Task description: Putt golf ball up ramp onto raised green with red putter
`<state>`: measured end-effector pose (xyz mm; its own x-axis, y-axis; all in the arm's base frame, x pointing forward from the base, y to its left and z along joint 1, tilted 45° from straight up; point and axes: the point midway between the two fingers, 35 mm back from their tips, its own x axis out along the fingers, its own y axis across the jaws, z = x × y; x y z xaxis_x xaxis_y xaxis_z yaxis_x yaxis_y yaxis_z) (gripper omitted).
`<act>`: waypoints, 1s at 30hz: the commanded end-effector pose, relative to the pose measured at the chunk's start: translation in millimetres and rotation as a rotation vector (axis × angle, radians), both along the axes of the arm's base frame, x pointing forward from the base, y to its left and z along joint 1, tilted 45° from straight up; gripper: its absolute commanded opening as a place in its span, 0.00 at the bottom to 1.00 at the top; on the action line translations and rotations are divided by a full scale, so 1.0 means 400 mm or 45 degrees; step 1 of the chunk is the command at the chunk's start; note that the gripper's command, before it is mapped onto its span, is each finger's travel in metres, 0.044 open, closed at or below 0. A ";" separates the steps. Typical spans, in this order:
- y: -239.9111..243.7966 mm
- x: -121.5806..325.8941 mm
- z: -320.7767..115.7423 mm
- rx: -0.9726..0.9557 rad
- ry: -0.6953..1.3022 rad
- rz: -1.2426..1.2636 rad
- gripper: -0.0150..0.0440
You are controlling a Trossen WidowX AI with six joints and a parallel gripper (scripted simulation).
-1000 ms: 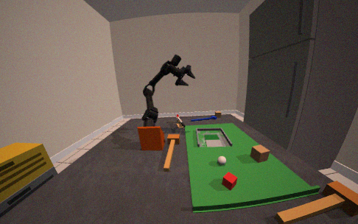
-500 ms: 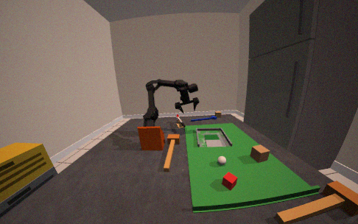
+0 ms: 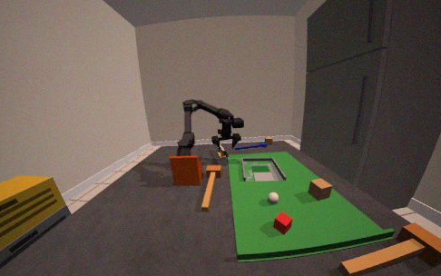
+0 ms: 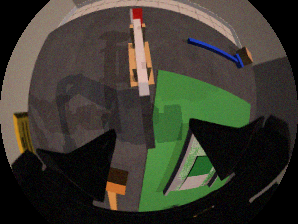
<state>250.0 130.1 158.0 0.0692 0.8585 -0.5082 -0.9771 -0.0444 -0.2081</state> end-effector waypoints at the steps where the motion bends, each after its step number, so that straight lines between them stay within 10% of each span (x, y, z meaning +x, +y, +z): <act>1: 0.026 -0.005 -0.033 -0.005 0.021 0.008 1.00; 30: 0.093 0.005 -0.100 -0.003 0.021 0.008 1.00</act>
